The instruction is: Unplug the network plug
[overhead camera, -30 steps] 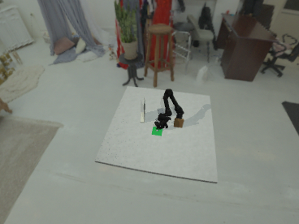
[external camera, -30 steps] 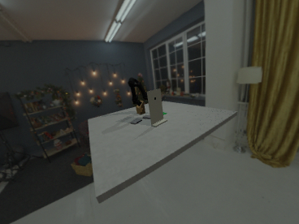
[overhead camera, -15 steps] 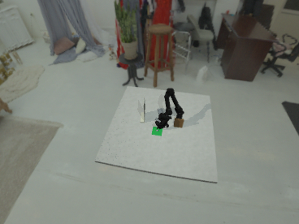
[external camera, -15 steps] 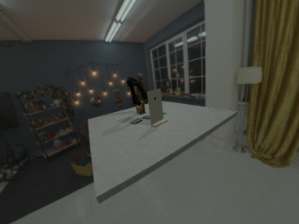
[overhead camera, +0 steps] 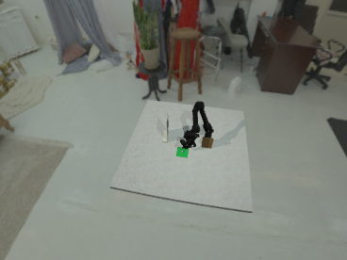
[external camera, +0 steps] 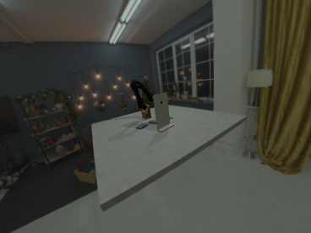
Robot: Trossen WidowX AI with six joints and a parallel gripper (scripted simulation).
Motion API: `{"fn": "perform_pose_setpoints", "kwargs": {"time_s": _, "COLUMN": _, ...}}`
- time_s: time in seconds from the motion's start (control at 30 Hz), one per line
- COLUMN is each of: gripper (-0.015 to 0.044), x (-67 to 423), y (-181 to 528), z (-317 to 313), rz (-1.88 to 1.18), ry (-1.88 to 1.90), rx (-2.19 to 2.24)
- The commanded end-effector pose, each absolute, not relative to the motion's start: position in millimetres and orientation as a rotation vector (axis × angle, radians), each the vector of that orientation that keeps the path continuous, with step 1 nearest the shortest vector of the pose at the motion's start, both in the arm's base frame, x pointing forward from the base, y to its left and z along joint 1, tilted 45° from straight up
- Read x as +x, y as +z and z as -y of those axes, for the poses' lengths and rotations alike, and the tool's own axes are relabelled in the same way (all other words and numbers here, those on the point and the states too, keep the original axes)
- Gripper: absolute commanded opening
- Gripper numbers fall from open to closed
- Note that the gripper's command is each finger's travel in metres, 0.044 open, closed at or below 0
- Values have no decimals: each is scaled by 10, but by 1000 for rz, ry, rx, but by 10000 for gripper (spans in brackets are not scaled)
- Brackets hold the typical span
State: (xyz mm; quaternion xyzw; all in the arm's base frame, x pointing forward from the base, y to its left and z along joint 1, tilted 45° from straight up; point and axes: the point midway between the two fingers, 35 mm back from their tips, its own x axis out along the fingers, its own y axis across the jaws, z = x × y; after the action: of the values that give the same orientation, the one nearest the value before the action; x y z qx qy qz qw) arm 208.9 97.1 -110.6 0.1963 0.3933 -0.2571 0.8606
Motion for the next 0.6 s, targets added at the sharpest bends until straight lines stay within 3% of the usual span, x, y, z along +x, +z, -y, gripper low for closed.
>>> {"fn": "perform_pose_setpoints", "kwargs": {"time_s": 0.0, "gripper": 156, "x": 2118, "y": -1067, "z": -1040, "rz": -817, "ry": -536, "rx": 424}}
{"fn": "perform_pose_setpoints", "kwargs": {"time_s": 0.57, "gripper": 156, "x": 2085, "y": -920, "z": -1183, "rz": -818, "ry": -535, "rx": 424}}
